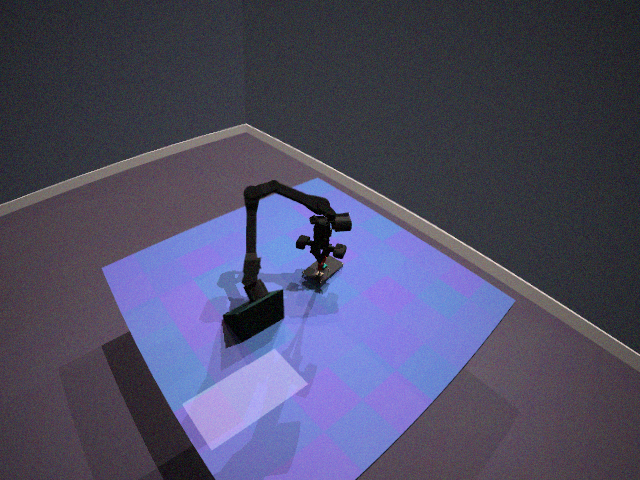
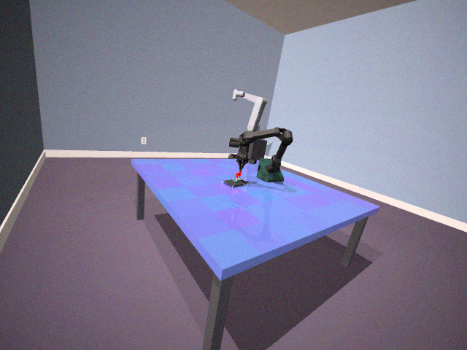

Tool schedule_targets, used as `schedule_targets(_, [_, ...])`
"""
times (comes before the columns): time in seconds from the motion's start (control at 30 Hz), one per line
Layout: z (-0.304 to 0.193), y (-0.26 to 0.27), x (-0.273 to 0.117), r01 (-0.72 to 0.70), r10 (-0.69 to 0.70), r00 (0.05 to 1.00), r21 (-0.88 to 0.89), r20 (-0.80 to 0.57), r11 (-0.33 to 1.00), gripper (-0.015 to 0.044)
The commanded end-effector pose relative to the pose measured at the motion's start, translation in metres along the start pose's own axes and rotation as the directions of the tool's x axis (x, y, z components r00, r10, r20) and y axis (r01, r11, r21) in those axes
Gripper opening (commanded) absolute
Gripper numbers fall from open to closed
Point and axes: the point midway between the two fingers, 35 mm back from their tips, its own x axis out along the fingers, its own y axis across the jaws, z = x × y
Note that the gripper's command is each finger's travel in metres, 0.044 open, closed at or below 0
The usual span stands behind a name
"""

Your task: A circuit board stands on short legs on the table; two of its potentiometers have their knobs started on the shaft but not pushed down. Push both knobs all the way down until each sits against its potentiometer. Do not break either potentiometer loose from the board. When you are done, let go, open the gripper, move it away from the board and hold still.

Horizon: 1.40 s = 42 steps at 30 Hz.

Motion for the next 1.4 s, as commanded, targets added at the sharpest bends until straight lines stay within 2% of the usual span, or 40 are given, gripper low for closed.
schedule_targets(0.0, [0.001,0.000,0.003,-0.001,0.001,1.000,0.004,0.004,1.000,0.0000])
schedule_targets(1.37, [0.001,0.000,0.018,-0.001,0.001,1.000,0.004,0.004,1.000,0.0000])
